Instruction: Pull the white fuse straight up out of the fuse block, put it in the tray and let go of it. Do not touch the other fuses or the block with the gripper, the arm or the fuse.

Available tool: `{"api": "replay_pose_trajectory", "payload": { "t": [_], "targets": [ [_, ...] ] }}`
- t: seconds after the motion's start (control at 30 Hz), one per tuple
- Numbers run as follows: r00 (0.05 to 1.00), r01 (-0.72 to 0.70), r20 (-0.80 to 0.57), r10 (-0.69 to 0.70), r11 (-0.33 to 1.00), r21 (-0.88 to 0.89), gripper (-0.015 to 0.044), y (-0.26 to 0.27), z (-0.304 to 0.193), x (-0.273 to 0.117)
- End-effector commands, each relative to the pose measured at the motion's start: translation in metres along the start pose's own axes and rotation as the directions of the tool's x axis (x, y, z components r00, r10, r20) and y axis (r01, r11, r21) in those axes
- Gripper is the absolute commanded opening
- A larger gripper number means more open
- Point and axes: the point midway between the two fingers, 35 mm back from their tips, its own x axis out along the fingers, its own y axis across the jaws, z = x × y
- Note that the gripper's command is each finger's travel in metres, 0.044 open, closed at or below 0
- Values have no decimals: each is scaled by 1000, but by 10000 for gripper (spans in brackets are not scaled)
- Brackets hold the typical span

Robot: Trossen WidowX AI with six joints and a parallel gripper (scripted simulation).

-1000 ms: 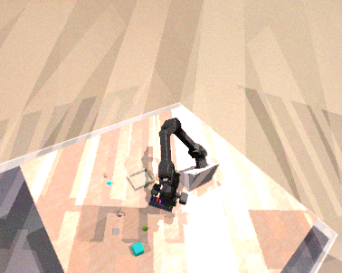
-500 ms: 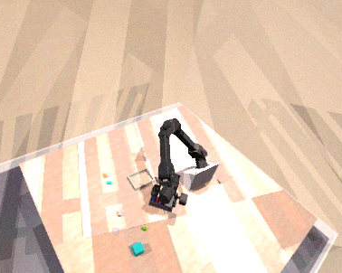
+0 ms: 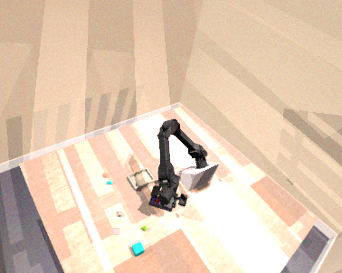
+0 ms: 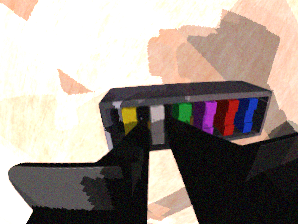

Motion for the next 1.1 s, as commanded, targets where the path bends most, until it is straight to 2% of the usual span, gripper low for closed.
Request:
{"api": "replay_pose_trajectory", "payload": {
  "t": [0.0,0.27,1.07],
  "targets": [
    [1000,0,0,0,1000,0,49,0,0,0],
    [1000,0,0,0,1000,0,0,0,0,0],
    [1000,0,1,0,1000,-1,0,0,1,-10]
  ]
}}
